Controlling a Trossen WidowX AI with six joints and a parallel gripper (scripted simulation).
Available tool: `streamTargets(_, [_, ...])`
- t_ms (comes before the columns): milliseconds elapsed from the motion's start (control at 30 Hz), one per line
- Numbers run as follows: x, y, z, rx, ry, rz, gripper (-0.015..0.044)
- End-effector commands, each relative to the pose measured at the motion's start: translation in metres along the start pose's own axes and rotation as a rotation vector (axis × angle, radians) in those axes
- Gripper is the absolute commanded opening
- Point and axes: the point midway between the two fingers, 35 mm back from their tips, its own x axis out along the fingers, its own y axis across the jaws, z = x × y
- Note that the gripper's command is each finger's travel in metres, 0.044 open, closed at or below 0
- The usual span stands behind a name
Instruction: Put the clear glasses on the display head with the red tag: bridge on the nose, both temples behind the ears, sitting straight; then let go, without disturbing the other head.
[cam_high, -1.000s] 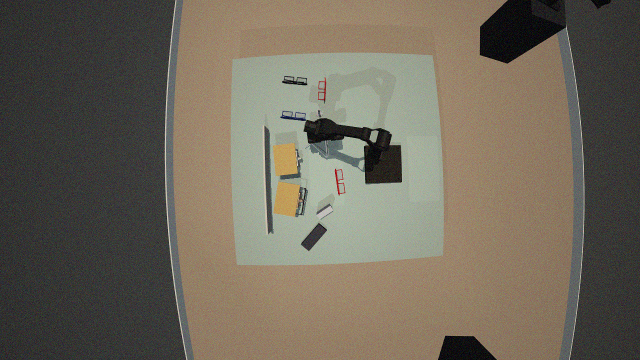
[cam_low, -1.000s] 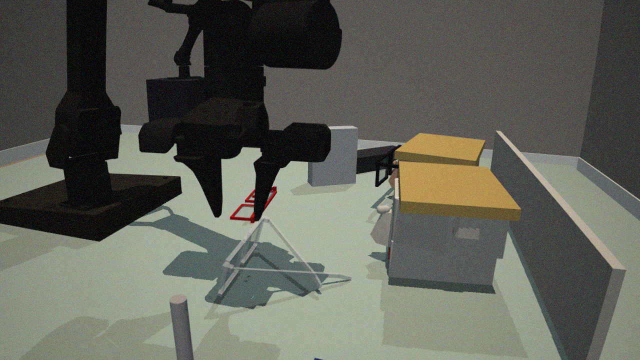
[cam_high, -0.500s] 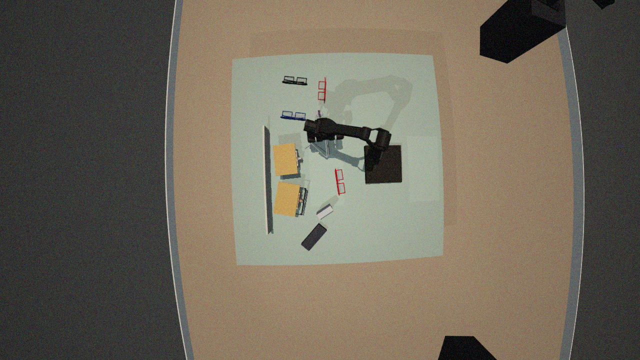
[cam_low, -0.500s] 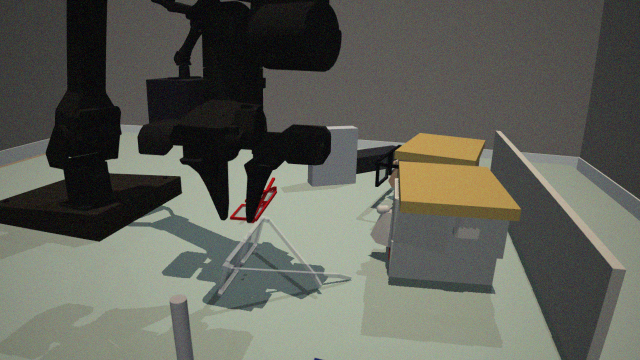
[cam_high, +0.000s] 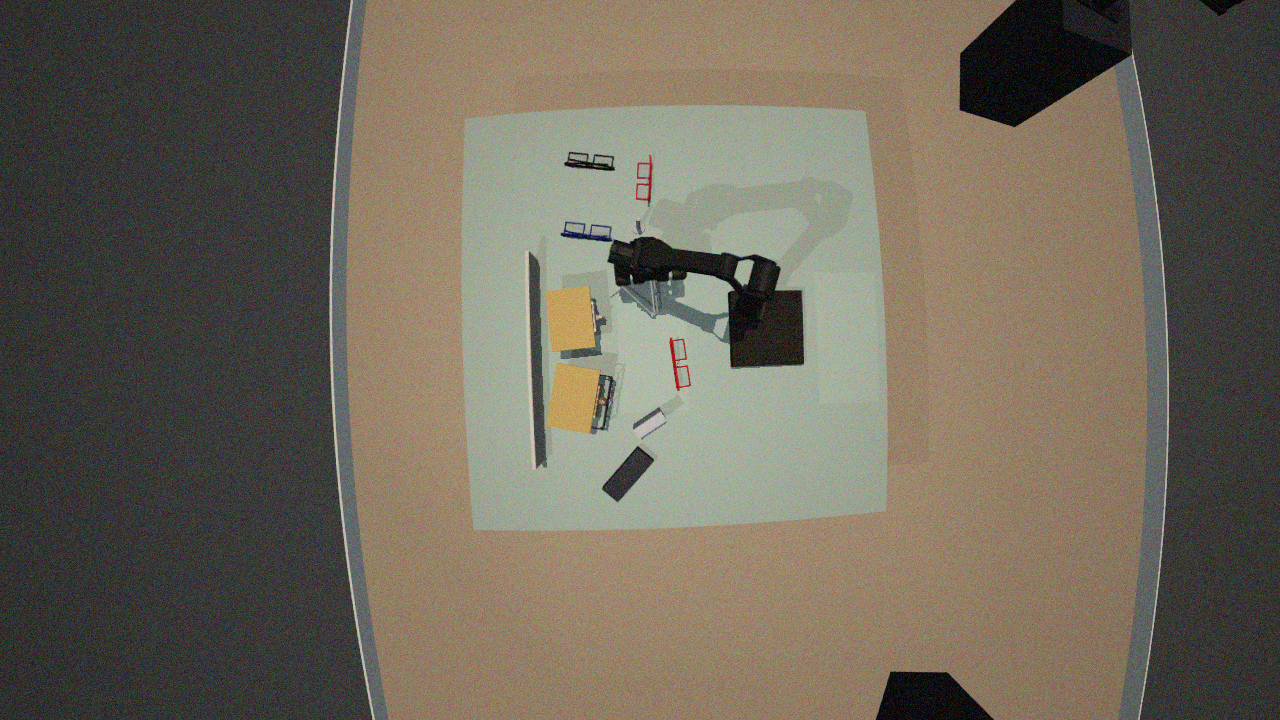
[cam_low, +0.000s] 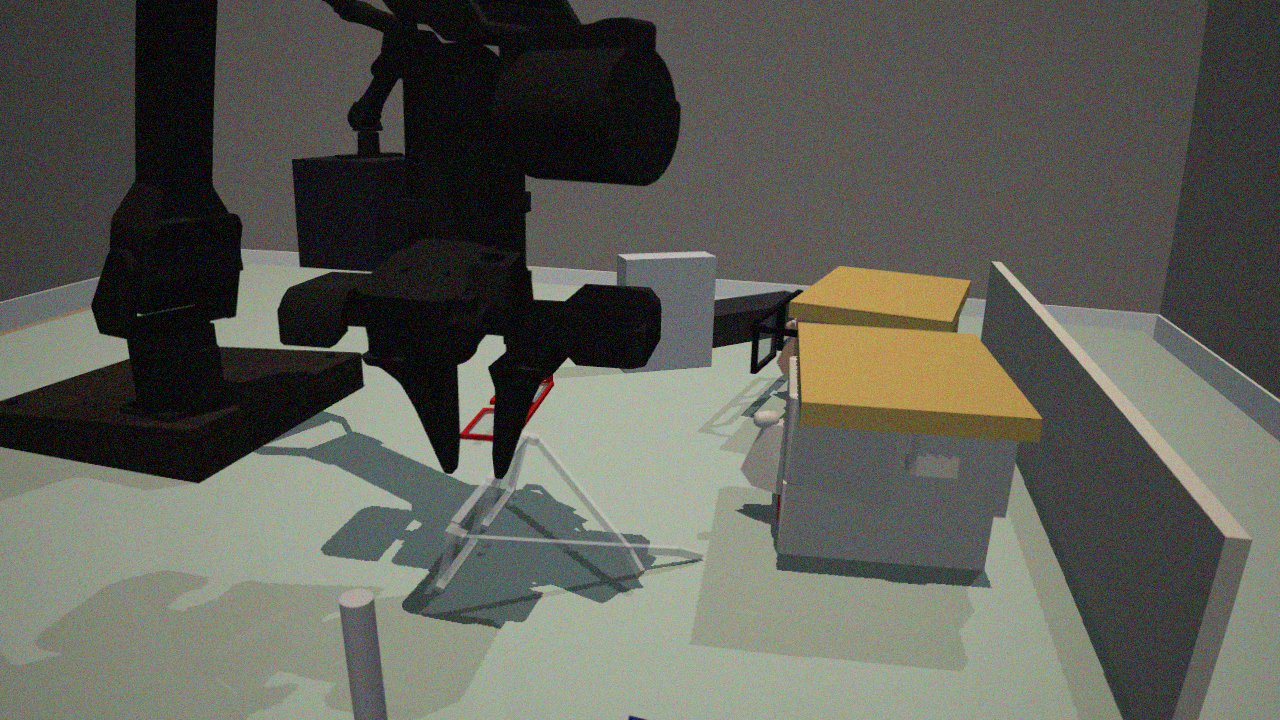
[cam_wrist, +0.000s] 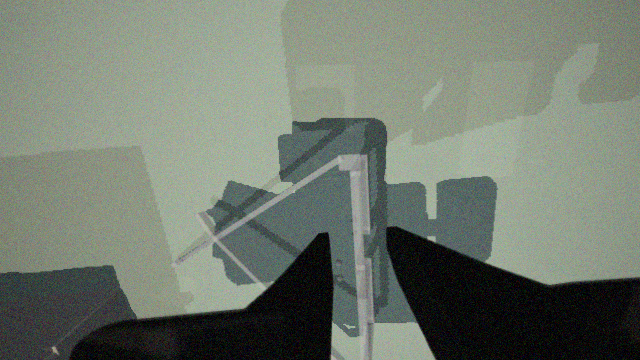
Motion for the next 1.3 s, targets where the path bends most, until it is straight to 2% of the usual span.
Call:
streamTargets(0, [0.009, -0.001, -0.001, 0.002, 0.007, -0.003, 0.012])
streamTargets(667, [0.041, -0.006, -0.001, 0.002, 0.007, -0.003, 0.012])
streamTargets(1200, [0.042, -0.001, -0.001, 0.002, 0.007, -0.003, 0.012])
streamTargets(1267, [0.042, -0.004, -0.001, 0.001, 0.003, -0.007, 0.0107])
